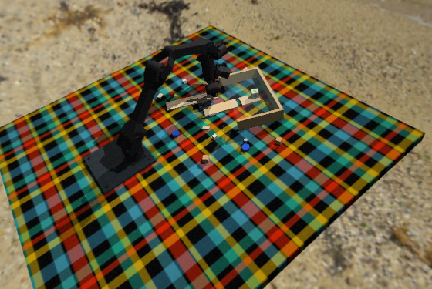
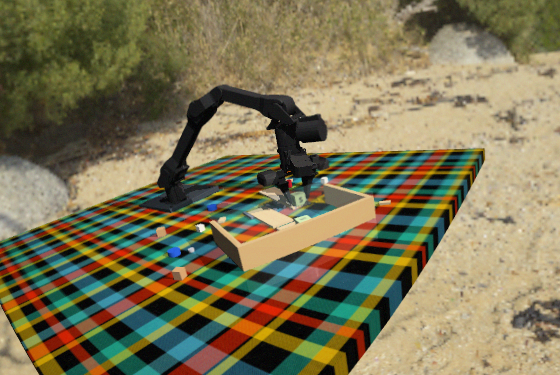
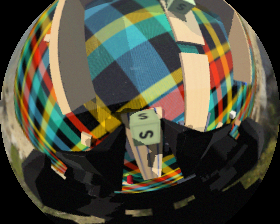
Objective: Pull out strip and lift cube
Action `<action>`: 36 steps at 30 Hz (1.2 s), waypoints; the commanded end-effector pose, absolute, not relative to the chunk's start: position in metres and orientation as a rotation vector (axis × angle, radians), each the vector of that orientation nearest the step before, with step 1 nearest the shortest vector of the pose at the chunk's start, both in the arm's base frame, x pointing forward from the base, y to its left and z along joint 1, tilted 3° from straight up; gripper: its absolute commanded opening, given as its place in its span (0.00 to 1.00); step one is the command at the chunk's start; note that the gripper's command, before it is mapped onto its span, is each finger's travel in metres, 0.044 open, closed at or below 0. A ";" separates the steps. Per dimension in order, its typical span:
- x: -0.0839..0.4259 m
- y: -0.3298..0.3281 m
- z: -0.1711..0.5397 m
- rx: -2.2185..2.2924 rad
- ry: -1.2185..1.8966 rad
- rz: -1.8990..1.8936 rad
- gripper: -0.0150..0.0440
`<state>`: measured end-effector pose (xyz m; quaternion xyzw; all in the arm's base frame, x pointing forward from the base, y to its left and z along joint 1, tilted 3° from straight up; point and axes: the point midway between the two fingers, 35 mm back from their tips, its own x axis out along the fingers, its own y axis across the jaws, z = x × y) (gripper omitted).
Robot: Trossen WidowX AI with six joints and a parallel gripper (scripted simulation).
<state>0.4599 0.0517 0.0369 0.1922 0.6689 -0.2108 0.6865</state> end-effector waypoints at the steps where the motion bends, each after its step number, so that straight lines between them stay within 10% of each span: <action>1: 0.460 0.052 0.037 0.431 1.497 -0.472 0.50; 13: 0.458 0.052 0.039 0.430 1.498 -0.472 0.25; 36: 0.398 0.047 0.078 0.423 1.503 -0.473 0.25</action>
